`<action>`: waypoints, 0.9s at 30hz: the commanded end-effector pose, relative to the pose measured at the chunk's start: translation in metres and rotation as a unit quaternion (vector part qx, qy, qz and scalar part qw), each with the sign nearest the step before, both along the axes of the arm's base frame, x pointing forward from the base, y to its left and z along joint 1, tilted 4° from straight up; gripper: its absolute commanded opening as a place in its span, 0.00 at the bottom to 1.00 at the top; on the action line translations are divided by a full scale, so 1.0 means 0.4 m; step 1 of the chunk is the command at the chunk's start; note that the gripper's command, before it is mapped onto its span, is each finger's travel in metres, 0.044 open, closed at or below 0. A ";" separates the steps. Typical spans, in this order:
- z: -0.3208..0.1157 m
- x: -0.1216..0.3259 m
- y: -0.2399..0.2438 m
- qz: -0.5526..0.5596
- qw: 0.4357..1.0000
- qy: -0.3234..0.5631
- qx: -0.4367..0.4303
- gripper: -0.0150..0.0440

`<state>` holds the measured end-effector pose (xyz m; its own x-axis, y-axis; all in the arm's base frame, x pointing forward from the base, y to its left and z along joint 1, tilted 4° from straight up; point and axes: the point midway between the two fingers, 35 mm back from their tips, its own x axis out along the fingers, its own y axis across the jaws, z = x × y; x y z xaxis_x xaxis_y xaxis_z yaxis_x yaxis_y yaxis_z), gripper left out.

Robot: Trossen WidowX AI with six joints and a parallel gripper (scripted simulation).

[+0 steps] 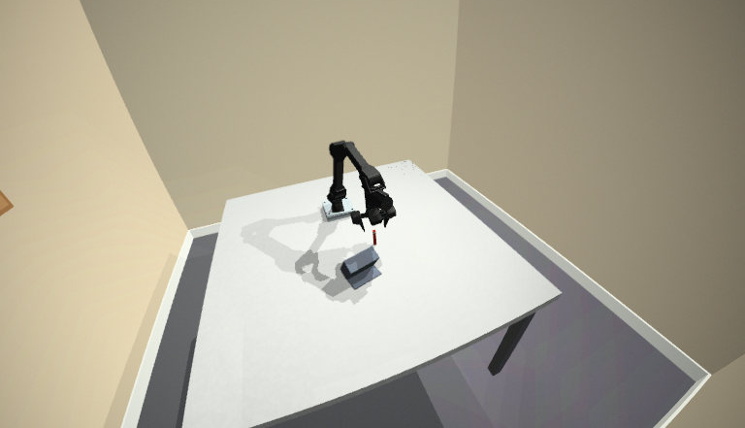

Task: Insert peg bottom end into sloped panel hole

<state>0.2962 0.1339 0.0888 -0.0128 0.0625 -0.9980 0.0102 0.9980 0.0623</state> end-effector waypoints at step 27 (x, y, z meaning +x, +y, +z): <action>-0.128 -0.011 0.002 -0.002 1.000 0.006 -0.005 1.00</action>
<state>0.2944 0.1362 0.0450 -0.0134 0.0623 -0.9980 0.0103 0.9980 0.0622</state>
